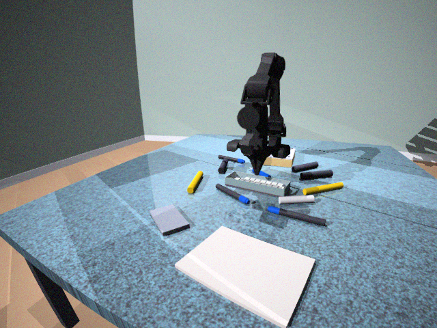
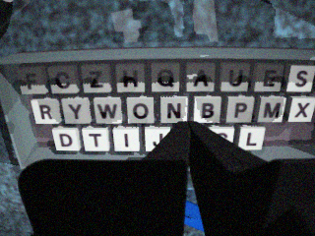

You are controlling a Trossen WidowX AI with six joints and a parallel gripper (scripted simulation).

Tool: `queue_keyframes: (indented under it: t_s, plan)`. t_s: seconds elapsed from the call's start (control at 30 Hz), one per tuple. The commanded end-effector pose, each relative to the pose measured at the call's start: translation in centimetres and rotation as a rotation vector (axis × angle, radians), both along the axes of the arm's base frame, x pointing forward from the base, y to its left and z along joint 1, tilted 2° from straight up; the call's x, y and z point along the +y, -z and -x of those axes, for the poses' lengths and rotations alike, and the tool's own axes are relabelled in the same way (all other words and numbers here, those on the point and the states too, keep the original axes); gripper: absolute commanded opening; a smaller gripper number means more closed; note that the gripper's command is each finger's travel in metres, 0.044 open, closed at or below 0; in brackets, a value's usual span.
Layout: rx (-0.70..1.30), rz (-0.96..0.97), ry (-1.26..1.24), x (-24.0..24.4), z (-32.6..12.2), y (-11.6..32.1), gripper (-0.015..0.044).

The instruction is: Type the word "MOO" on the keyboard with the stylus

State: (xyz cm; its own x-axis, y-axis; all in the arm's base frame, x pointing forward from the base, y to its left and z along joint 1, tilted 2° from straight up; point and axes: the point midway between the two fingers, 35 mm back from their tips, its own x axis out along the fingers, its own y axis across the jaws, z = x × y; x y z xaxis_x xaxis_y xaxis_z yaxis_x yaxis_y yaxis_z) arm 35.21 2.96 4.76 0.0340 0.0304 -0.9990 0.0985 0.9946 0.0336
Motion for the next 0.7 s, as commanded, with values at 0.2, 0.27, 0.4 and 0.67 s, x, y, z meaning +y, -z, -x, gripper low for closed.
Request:
queue_keyframes:
  t_s: [0.2, 0.27, 0.4, 0.67]
  plan:
    - [0.001, 0.007, -0.008, -6.4, 0.7, 0.3, 0.0]
    - [0.001, 0.007, -0.008, -6.4, 0.7, 0.3, 0.0]
    - [0.001, 0.007, -0.008, -6.4, 0.7, 0.3, 0.0]
    - [0.004, 0.004, -0.008, -3.6, 3.3, 0.4, 0.0]
